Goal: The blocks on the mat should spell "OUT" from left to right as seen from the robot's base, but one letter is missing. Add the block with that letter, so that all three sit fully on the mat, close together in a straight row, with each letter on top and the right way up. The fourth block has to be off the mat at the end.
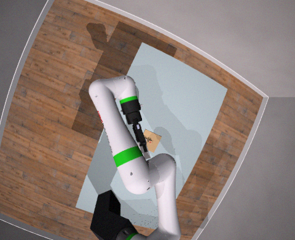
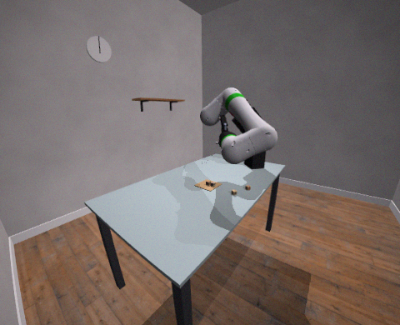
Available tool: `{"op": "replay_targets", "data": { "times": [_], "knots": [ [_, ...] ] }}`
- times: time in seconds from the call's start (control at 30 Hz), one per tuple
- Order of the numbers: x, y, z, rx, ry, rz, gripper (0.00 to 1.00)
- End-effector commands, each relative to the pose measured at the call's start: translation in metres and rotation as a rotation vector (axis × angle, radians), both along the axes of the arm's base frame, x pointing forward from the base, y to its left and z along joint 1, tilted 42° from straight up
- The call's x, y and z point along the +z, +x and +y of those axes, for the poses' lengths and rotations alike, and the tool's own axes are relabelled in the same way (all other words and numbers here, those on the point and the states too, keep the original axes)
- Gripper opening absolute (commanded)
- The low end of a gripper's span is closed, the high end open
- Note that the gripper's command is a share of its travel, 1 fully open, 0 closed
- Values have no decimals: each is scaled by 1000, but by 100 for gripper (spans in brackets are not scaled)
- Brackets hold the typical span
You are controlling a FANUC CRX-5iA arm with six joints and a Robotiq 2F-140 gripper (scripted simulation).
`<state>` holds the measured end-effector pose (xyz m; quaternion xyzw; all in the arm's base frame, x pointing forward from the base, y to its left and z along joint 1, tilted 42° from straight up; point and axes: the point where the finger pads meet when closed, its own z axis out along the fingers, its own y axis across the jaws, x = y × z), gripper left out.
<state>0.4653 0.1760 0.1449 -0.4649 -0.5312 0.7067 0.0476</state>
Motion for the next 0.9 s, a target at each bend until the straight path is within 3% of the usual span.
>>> {"op": "replay_targets", "data": {
  "times": [0.0,0.63,0.73,0.87],
  "knots": [
    [0,0,0,0,0,0,100],
    [-1,0,0,4,5,-3,100],
    [-10,3,0,27,35,-22,100],
    [-37,12,1,105,132,-82,100]
  ]
}}
